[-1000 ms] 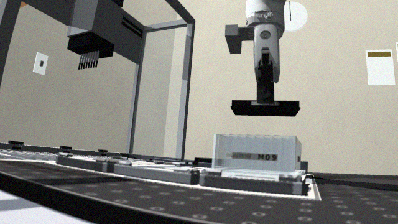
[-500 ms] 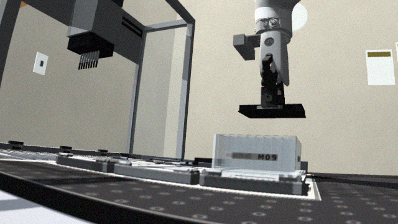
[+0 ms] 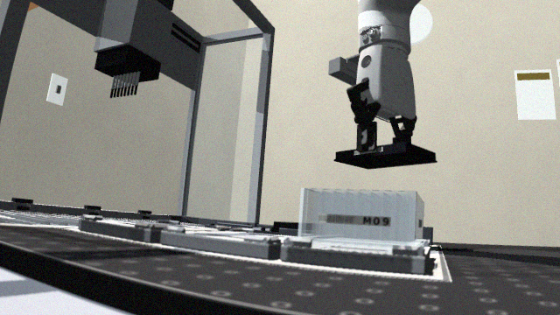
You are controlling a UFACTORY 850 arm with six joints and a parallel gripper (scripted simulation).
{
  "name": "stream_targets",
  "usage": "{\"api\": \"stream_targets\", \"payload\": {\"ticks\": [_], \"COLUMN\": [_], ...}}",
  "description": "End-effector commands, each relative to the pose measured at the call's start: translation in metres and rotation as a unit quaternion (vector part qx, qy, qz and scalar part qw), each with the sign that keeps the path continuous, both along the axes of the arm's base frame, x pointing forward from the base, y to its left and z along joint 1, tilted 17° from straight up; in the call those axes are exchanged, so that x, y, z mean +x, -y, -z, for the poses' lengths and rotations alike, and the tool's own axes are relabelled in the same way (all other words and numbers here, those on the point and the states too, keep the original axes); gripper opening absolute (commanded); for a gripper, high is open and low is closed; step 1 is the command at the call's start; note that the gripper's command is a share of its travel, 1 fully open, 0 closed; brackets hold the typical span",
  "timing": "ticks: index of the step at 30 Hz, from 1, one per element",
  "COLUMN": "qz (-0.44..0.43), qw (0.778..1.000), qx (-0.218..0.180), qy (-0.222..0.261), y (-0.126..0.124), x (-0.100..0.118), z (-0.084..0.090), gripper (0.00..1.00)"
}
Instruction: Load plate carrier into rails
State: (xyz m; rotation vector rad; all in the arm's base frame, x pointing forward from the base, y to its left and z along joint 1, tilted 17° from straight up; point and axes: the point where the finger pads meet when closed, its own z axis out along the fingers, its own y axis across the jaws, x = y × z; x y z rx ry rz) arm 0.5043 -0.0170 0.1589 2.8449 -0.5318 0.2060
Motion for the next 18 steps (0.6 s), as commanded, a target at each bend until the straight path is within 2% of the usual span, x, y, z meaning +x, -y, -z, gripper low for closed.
{"api": "stream_targets", "payload": {"ticks": [1,11,13,18], "qz": [0.076,0.233,0.233,0.310], "qw": [0.997,0.970,0.970,0.946], "qx": [0.000,0.017,0.017,0.025], "qy": [0.028,0.072,0.072,0.093], "y": [-0.0003,-0.0003,-0.0003,-0.0003], "x": [0.0011,0.0011,0.0011,0.0011], "z": [-0.0010,-0.0010,-0.0010,-0.0010], "gripper": [0.00,0.00,0.00,0.00]}}
